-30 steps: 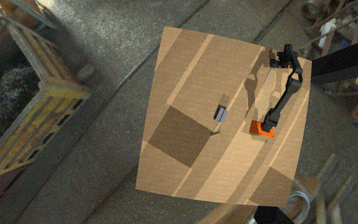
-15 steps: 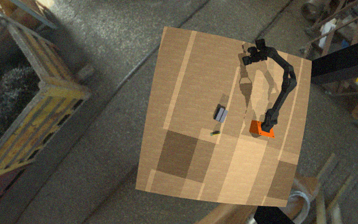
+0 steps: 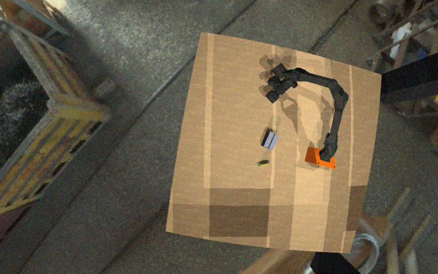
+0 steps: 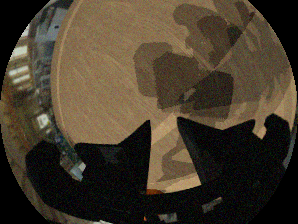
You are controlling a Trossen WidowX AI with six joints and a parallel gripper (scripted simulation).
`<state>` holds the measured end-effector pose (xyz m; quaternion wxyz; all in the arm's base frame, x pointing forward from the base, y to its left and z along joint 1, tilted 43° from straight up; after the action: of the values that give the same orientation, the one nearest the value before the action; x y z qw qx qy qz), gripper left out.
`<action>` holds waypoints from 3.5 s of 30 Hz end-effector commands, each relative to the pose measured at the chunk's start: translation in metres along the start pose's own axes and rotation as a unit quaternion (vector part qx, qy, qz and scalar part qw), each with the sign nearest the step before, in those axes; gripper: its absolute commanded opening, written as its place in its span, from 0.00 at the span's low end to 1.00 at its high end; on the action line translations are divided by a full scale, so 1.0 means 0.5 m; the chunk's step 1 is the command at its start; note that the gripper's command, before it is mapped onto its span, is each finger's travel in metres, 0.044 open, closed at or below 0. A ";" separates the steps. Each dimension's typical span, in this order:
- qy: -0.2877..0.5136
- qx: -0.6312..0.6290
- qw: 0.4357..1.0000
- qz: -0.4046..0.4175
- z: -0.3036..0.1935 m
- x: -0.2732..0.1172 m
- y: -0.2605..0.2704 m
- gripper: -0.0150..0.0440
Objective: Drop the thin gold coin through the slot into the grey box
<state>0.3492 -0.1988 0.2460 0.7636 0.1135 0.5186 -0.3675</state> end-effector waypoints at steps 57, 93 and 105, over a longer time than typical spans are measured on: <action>0.034 -0.499 0.853 -0.147 -0.685 0.166 0.564 0.53; 0.033 -0.499 0.853 -0.149 -0.678 0.248 0.535 0.25; 0.033 -0.499 0.853 -0.148 -0.678 0.241 0.538 0.25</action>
<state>0.3144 0.1228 -0.0653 0.6367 -0.3466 0.6688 -0.1648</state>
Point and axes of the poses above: the point midway between the two fingers, 35 mm back from their tips, its own x axis out along the fingers, its own y axis across the jaws, z = x × y, the point moved 10 cm from there along -x, back along the fingers, and after that the axes turned 13 degrees about x, right-handed, at the moved point
